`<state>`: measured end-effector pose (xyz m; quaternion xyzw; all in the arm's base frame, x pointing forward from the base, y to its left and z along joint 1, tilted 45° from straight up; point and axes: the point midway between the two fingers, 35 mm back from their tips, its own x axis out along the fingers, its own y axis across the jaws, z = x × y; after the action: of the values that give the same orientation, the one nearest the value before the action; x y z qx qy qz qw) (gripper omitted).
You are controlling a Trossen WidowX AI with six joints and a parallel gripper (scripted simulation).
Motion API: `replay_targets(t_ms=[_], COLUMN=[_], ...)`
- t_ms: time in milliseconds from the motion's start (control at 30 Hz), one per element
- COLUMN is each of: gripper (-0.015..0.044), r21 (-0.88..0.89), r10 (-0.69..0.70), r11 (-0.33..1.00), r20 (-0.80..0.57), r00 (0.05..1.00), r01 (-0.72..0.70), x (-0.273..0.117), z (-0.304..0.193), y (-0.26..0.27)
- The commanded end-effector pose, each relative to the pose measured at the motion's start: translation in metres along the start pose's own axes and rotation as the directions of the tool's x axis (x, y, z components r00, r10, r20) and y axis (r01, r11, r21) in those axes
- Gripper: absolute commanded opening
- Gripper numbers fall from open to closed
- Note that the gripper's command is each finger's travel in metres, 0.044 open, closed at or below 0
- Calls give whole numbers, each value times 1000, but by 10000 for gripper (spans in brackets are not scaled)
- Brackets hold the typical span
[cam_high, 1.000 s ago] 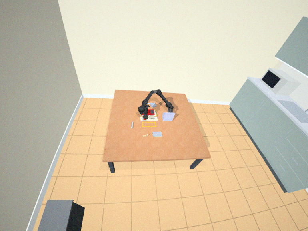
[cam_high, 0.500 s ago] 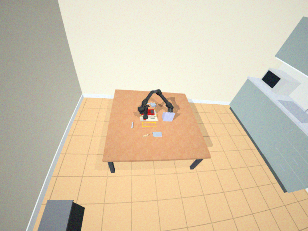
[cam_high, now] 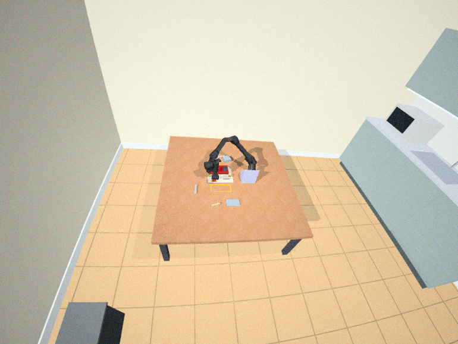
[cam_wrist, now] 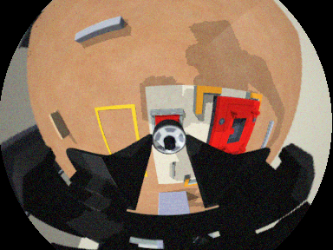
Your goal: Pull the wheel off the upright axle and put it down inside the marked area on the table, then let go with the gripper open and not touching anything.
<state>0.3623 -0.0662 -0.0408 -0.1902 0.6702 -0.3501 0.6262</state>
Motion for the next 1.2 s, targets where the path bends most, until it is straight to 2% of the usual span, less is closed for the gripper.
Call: replay_targets(t_ms=[0, 233, 500, 600, 1167], gripper=[0, 0, 0, 0, 0], r21=[-38, -38, -39, -45, -42], r10=[10, 11, 12, 4, 20], r11=[999, 999, 999, 999, 999], r20=[34, 35, 34, 29, 33], r00=[999, 999, 999, 1000, 999], r01=[-9, -9, -10, -3, -18], x=[-29, -34, -62, -54, -62], z=[-3, -3, -8, -8, -57], y=[4, 4, 1, 2, 82])
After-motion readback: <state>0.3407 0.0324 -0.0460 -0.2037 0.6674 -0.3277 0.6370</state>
